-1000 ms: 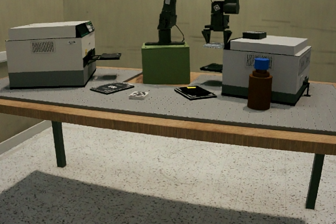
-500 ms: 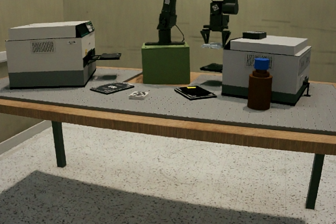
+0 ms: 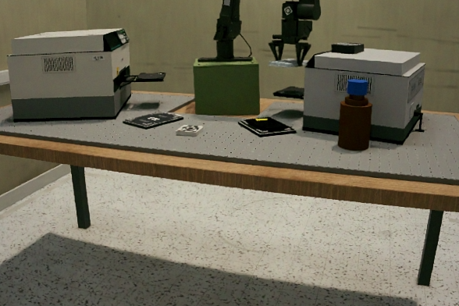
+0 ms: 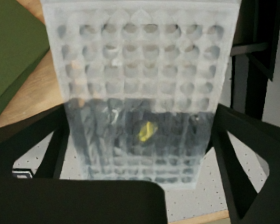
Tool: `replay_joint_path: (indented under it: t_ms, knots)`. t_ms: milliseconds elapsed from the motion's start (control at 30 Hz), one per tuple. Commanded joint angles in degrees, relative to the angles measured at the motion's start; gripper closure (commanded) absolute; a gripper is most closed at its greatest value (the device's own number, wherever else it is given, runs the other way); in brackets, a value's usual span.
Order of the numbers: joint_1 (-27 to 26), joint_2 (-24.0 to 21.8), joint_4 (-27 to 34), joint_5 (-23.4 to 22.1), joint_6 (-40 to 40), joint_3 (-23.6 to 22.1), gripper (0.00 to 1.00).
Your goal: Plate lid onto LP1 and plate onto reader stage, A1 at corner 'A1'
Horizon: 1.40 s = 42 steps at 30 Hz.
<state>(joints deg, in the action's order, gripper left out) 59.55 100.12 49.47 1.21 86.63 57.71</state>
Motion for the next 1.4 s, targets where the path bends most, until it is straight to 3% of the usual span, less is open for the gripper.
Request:
replay_joint_path:
  t_ms: [0,1367]
  knots:
    - [-1.92,-2.38,0.94,-0.65,-0.9,1.61,0.14]
    - [-21.45,-3.39,2.14,-0.75,0.91,2.18,0.14]
